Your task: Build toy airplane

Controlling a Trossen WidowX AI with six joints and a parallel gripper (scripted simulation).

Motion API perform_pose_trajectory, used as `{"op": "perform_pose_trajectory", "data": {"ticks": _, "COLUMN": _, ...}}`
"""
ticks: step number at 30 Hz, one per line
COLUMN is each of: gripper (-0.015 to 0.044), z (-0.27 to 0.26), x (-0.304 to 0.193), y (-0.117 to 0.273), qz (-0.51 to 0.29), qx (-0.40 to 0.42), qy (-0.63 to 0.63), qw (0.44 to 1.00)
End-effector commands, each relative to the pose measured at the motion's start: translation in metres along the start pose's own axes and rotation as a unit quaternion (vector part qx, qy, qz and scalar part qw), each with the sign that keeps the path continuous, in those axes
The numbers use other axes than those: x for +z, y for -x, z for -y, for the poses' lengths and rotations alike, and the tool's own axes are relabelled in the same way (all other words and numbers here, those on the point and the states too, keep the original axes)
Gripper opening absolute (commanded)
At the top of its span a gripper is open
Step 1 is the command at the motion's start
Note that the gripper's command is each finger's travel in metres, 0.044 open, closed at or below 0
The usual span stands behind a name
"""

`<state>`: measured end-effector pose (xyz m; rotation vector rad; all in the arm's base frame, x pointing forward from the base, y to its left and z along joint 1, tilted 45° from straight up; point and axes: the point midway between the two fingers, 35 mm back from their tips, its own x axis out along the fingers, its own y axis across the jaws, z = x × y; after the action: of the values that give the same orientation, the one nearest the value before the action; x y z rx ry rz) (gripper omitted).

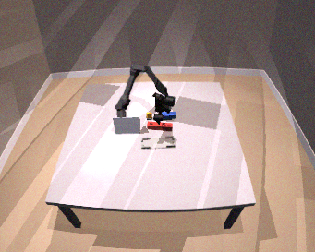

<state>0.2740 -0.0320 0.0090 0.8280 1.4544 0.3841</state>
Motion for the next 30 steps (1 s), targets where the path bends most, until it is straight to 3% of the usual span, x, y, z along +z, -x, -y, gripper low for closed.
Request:
{"op": "perform_pose_trajectory", "data": {"ticks": 1, "gripper": 0.0440, "z": 0.001, "x": -0.001, "y": -0.011, "qz": 0.001, "qx": 0.004, "qy": -0.006, "qw": 1.000}}
{"op": "perform_pose_trajectory", "data": {"ticks": 30, "gripper": 0.0440, "z": 0.001, "x": 0.000, "y": -0.059, "qz": 0.001, "qx": 0.004, "qy": -0.006, "qw": 1.000}}
